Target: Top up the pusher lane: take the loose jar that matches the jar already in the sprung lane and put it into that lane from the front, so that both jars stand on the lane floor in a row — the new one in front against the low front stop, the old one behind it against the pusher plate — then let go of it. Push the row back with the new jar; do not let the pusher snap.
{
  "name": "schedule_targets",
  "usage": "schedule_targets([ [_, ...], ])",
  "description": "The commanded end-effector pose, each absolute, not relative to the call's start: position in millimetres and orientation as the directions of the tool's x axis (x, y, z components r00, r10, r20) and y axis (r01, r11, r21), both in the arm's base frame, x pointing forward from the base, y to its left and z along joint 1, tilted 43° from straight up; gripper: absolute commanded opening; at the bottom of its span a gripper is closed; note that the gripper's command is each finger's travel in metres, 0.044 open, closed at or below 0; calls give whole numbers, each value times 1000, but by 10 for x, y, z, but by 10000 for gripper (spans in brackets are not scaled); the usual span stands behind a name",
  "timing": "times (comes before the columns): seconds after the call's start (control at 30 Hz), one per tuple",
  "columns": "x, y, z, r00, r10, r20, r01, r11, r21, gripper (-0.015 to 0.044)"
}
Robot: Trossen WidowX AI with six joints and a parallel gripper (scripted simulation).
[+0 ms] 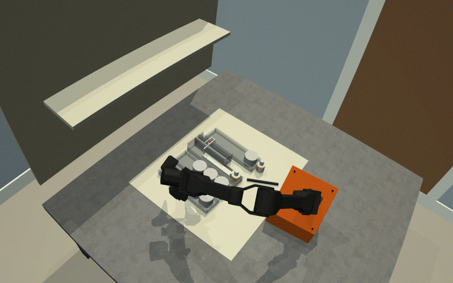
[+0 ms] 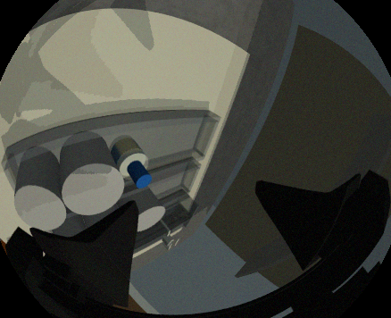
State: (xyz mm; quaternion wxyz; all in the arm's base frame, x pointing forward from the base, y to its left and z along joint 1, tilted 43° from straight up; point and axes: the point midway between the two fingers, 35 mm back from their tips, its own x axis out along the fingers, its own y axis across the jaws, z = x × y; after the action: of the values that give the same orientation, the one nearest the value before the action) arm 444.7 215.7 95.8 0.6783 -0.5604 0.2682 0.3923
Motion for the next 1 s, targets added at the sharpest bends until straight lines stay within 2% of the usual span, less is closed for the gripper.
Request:
schedule_targets([
  [0.0, 4426, 1658, 522, 435, 193, -879, -897, 182, -404, 440],
  [0.2, 4215, 854, -116, 223, 196, -955, -896, 427, -122, 440],
  [0.37, 3852, 270, -554, 50, 273, -961, -768, 625, 138, 440],
  [0.47, 3540, -33, -776, -43, 366, -930, -607, 729, 315, 440],
  [0.63, 2921, -402, -1024, -113, 594, -796, -176, 777, 605, 440],
  [0.73, 2759, -465, -1057, -102, 660, -744, -40, 745, 666, 440],
  [0.97, 2762, -330, -1221, -101, 661, -744, -40, 744, 667, 440],
])
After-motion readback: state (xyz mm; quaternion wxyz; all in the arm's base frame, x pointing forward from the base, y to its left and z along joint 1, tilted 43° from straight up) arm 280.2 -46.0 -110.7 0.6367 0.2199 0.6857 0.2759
